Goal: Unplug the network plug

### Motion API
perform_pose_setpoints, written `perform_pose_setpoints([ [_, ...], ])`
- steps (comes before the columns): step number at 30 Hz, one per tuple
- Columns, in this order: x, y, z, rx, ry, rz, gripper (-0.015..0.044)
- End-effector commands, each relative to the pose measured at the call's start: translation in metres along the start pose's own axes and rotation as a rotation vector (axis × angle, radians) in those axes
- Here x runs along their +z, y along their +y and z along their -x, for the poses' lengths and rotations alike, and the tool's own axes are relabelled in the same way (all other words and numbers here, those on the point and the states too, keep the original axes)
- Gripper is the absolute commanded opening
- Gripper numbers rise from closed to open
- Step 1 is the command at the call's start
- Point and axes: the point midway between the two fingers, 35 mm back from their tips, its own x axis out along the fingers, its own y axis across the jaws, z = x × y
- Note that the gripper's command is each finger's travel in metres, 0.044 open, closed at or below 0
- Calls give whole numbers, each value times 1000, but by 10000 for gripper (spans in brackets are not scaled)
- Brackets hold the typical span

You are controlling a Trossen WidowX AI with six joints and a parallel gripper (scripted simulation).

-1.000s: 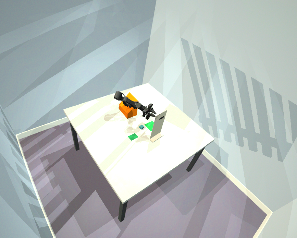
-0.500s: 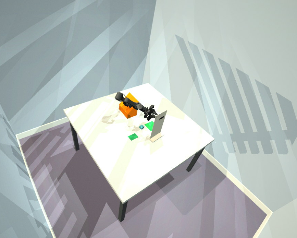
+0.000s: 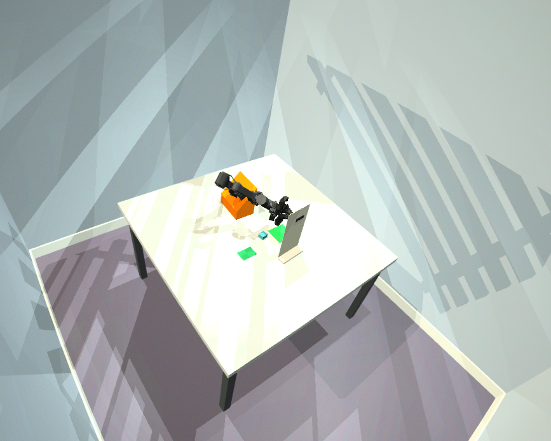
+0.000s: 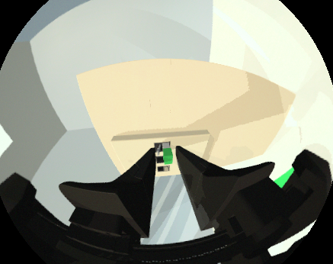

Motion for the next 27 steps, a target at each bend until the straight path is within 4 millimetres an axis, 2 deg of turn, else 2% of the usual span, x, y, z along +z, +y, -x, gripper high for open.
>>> perform_pose_setpoints([
  [1, 0, 0, -1, 1, 4, 4, 77],
  [13, 0, 0, -1, 1, 4, 4, 0],
  [27, -2, 0, 5, 1, 4, 4, 0],
])
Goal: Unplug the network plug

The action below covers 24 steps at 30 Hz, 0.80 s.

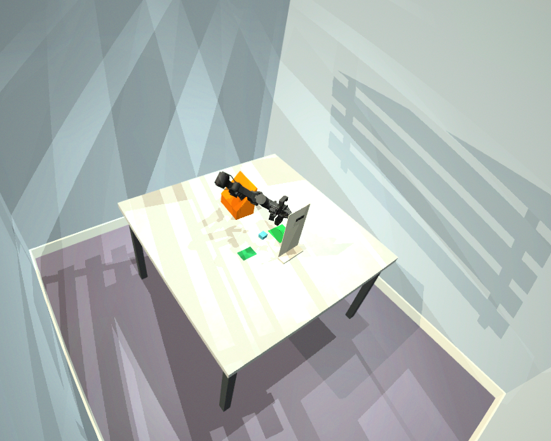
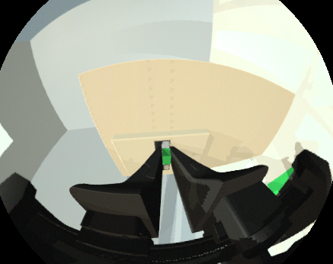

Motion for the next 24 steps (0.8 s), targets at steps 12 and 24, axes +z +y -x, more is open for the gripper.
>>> perform_pose_setpoints([
  [12, -3, 0, 10, -1, 2, 3, 0],
  [24, -6, -1, 17, -1, 2, 3, 0],
])
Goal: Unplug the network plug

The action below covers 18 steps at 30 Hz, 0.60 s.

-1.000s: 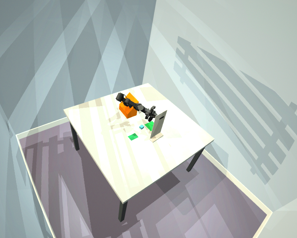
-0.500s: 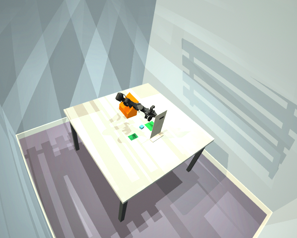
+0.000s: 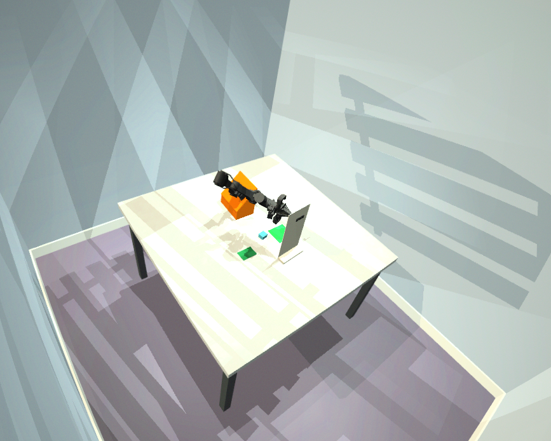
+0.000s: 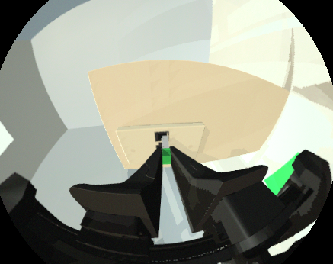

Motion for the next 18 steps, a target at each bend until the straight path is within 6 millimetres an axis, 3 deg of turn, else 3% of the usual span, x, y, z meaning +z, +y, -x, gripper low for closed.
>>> perform_pose_setpoints([
  [1, -1, -1, 3, -3, -2, -1, 0],
  [18, -4, -1, 13, -3, -2, -2, 0],
])
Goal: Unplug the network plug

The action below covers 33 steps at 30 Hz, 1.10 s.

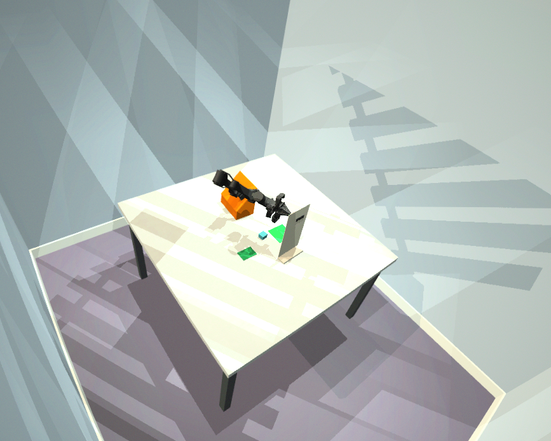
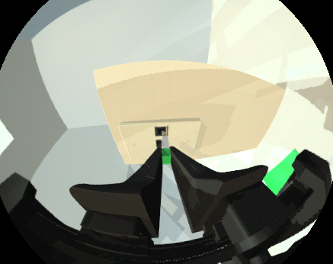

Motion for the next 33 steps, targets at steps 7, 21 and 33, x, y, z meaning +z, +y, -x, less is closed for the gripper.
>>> perform_pose_setpoints([
  [7, -2, -1, 6, -3, -2, -4, 0],
  [21, -5, -1, 14, -3, -2, -4, 0],
  [33, -7, -1, 21, -4, -1, -4, 0],
])
